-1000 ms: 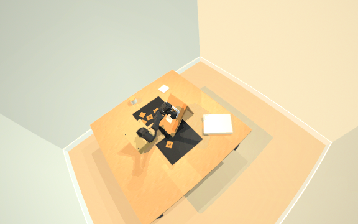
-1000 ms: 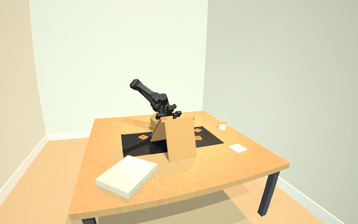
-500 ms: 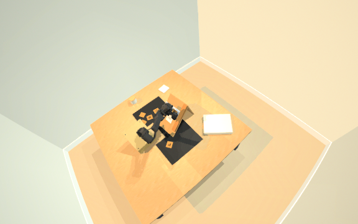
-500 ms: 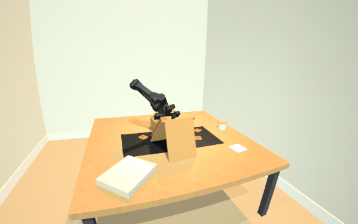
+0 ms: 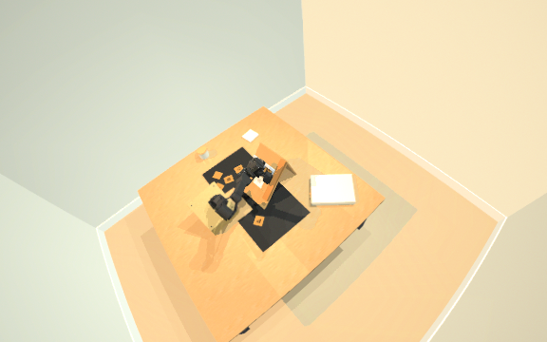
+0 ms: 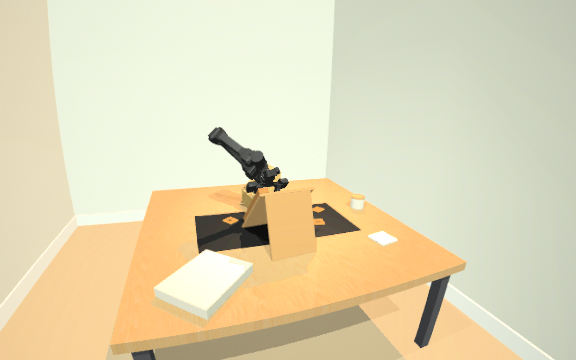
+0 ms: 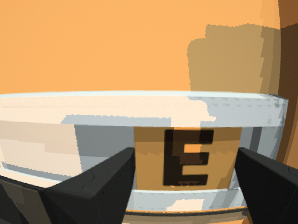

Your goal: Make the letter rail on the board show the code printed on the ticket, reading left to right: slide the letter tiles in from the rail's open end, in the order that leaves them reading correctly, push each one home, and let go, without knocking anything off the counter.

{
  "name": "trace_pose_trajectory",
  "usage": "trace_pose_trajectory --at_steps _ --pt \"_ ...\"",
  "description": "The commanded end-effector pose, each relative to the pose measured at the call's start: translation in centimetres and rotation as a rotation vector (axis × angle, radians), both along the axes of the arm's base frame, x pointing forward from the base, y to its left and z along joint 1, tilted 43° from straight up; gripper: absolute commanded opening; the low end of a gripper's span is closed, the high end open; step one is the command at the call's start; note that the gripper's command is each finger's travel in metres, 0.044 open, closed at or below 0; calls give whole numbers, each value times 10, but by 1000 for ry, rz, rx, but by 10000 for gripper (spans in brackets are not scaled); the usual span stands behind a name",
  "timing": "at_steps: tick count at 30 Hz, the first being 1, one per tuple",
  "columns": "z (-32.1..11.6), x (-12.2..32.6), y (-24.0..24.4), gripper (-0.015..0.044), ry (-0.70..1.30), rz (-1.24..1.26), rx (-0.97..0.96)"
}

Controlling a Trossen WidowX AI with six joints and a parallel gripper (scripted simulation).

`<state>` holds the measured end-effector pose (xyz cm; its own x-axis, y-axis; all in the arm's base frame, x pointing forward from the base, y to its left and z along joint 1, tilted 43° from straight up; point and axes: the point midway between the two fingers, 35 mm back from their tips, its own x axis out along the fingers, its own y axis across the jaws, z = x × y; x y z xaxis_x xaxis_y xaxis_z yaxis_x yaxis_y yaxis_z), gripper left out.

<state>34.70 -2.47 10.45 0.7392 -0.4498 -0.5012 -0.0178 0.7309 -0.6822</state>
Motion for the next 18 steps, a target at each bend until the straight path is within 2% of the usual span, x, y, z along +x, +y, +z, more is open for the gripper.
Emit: trace_pose_trajectory --at_steps 1,11,18 --pt "0 0 0 26 0 0 0" --pt "2 -3 2 289 -2 6 -1" --pt "5 -7 4 295 -2 6 -1"
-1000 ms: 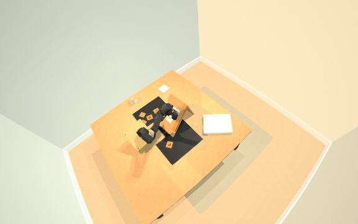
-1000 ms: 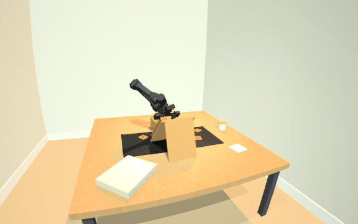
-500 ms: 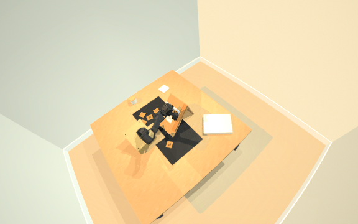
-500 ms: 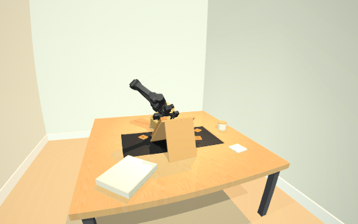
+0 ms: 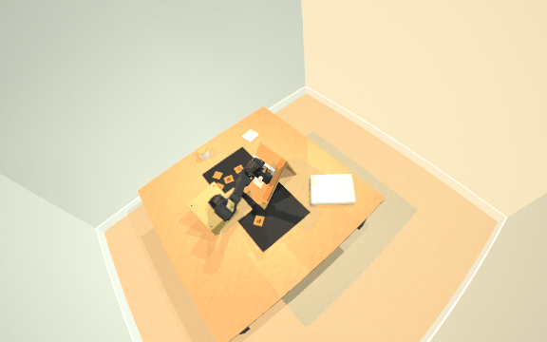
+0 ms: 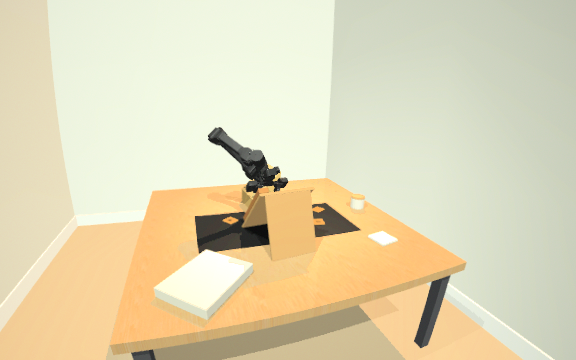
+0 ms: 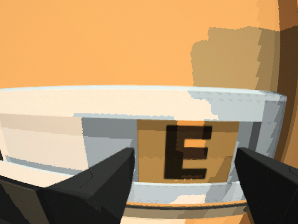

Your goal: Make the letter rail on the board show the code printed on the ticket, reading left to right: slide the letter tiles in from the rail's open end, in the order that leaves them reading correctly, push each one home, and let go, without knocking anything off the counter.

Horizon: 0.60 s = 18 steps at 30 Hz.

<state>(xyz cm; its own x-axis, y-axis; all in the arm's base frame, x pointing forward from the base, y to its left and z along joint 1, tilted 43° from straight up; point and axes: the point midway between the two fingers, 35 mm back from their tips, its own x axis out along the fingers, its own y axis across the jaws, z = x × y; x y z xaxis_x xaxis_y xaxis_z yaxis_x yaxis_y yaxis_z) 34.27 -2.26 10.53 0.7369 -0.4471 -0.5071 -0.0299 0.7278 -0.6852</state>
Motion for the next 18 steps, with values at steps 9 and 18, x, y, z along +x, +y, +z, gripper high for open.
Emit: trace_pose_trajectory --at_steps 9,18 --pt "9 -8 5 295 -12 -1 4" --pt "8 -11 8 295 -12 -1 4"
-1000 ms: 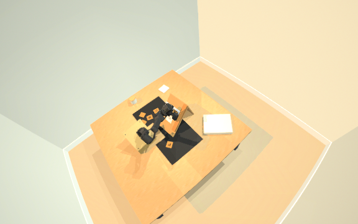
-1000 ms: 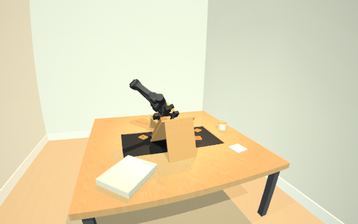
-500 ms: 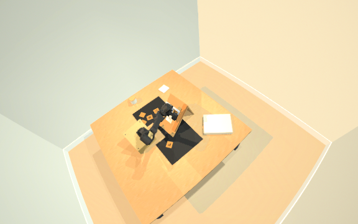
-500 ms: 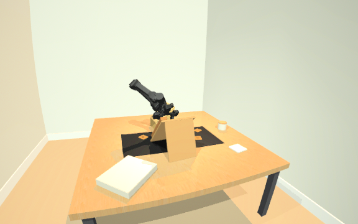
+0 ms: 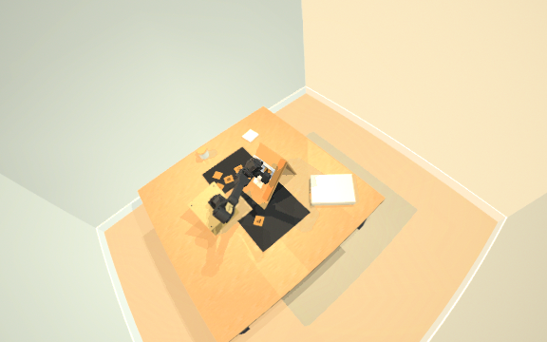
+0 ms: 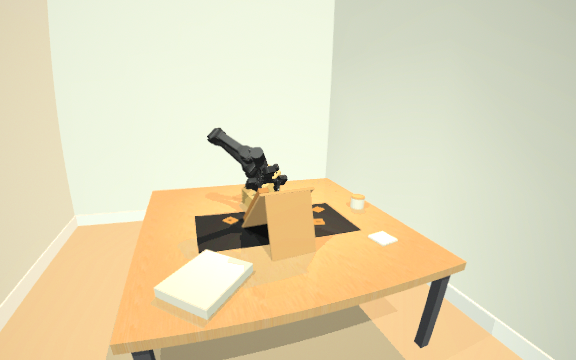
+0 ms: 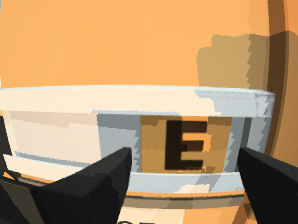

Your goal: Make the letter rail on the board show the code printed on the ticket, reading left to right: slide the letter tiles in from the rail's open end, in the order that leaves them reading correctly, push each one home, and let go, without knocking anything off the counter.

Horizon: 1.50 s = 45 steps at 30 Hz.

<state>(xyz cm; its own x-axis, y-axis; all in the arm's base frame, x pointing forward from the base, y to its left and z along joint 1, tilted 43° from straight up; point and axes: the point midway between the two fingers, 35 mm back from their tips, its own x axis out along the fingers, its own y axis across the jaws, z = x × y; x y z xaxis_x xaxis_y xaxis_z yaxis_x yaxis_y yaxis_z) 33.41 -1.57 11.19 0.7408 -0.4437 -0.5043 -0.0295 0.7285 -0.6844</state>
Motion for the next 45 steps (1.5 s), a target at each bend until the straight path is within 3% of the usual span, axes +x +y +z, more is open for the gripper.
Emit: trace_pose_trajectory --at_steps 1,45 --pt "2 -2 1 295 -7 -4 3" --pt "8 -16 11 295 -6 -4 4"
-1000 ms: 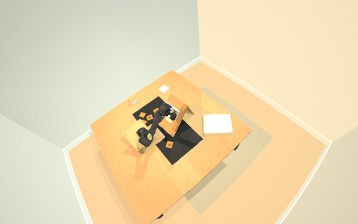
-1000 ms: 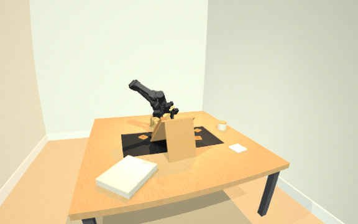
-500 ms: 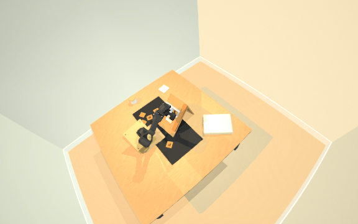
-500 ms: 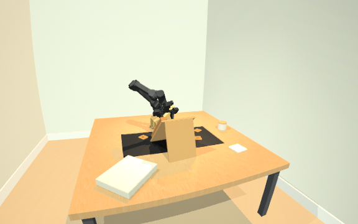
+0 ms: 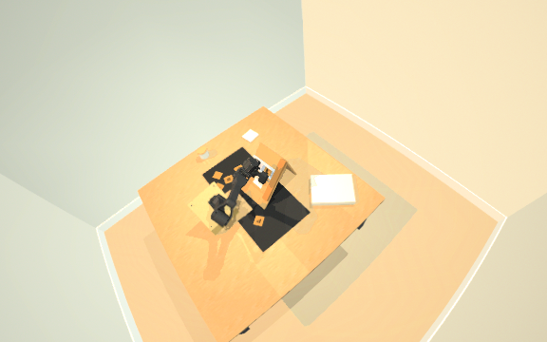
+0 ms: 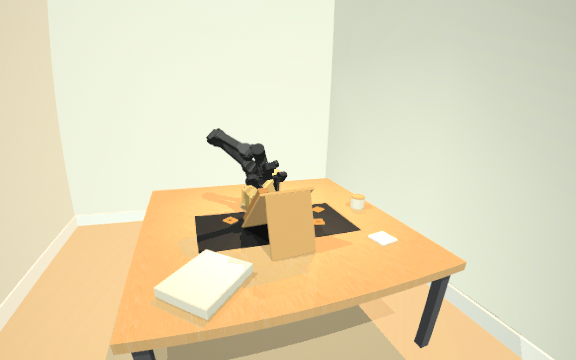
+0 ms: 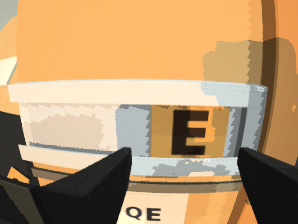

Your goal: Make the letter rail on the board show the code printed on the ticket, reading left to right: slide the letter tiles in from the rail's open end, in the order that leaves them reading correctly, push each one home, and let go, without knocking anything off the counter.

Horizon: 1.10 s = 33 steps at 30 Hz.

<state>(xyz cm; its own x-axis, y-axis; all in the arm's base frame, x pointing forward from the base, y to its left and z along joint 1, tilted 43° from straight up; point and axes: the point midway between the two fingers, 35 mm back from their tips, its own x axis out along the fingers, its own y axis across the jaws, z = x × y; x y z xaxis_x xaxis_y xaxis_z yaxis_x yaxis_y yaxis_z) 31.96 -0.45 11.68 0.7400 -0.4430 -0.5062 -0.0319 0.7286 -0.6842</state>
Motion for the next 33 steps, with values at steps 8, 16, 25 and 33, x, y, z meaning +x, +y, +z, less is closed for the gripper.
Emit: trace_pose_trajectory --at_steps 8,16,25,33 --pt "4 -3 1 295 -8 -5 3" --pt "6 -4 1 295 -8 -5 3" --pt "8 -5 1 295 -8 -5 3" --pt "7 -5 1 243 0 0 0"
